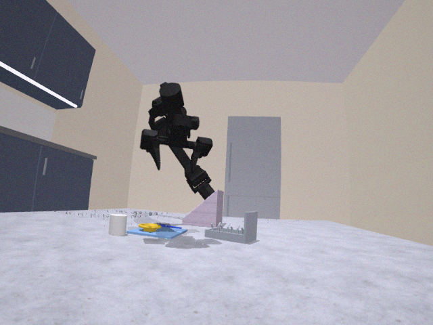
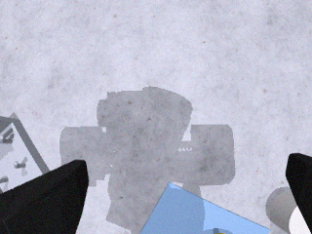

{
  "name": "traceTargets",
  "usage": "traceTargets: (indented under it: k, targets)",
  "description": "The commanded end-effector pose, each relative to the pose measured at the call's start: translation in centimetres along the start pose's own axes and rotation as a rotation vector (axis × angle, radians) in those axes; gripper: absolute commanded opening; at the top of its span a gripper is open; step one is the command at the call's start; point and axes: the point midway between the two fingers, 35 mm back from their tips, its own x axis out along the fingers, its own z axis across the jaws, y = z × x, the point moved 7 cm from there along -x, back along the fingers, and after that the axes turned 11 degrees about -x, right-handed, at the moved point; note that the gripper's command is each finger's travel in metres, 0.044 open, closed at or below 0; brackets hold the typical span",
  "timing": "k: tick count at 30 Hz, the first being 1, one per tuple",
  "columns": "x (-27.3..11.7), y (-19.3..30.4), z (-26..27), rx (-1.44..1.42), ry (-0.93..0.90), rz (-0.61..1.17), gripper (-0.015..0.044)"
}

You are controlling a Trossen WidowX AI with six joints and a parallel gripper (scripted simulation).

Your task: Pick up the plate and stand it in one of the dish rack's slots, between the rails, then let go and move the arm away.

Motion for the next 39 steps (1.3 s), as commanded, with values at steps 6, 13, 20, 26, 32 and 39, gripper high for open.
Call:
traceTargets:
  k: [6, 13, 20, 26, 32, 39]
  targets:
    - [2.9, 5.4, -1.5, 0.222, 0.004, 0.19, 0.04]
    - [4.8, 9.7, -2.1, 0.39, 0.018, 0.342, 0.04]
    - [5.6, 11.6, -2.3, 0.468, 0.029, 0.416, 0.04]
    - [6.2, 11.7, -2.3, 0.468, 0.028, 0.416, 0.04]
    - [7.1, 12.1, -2.2, 0.468, 0.028, 0.416, 0.04]
    - [8.2, 12.5, -2.2, 0.468, 0.028, 0.416, 0.04]
